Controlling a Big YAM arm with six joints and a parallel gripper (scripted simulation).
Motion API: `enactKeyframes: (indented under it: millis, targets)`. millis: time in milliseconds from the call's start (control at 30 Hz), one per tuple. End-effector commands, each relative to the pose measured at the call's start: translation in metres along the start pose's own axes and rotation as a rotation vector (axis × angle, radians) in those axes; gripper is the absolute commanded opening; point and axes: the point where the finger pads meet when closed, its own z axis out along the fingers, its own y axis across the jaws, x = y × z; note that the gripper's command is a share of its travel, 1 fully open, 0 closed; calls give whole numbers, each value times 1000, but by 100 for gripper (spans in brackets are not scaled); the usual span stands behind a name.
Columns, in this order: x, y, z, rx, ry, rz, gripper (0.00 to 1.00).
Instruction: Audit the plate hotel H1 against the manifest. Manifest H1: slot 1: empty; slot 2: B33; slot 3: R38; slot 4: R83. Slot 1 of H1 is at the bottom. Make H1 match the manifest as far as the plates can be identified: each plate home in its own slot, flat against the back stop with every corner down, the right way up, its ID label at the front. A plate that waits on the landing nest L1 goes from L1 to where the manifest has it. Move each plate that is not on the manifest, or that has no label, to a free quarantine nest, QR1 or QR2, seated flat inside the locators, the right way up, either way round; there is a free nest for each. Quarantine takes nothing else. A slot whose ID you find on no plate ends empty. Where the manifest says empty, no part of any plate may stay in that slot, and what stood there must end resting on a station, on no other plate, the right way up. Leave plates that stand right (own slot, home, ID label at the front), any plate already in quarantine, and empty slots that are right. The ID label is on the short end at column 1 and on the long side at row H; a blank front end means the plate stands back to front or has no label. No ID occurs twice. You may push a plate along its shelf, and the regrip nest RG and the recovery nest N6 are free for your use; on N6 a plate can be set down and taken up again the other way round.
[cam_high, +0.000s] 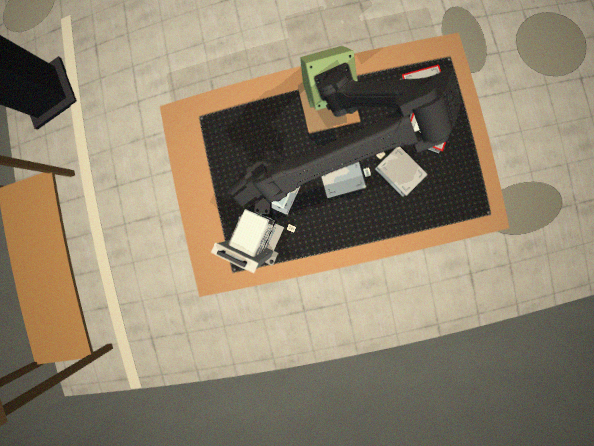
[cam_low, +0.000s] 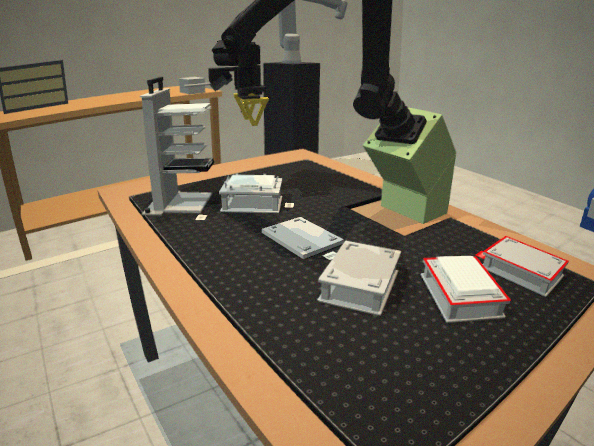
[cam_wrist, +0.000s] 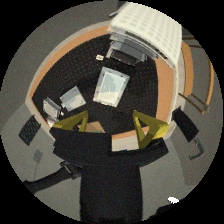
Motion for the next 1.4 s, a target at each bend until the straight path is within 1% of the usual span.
enactKeyframes:
  millis: [0,100,433,467,500,600,667,1167,1233,1367]
  targets:
    - [-27,0,-20,32,-43,67,100]
    - [-28,-1,-21,34,-46,88,100]
    - [-27,-2,-19,26,-45,310,100]
    - [-17,-2,-3,13,-27,321,100]
    - [-7,0,7,3,-8,337,100]
    - [-7,0,17,3,-8,337,100]
    - [-7,0,17,3,-8,337,100]
    - [-6,0,67,3,-8,338,100]
    - [-6,0,67,3,-8,338,100]
    - [-6,1,81,2,-8,338,100]
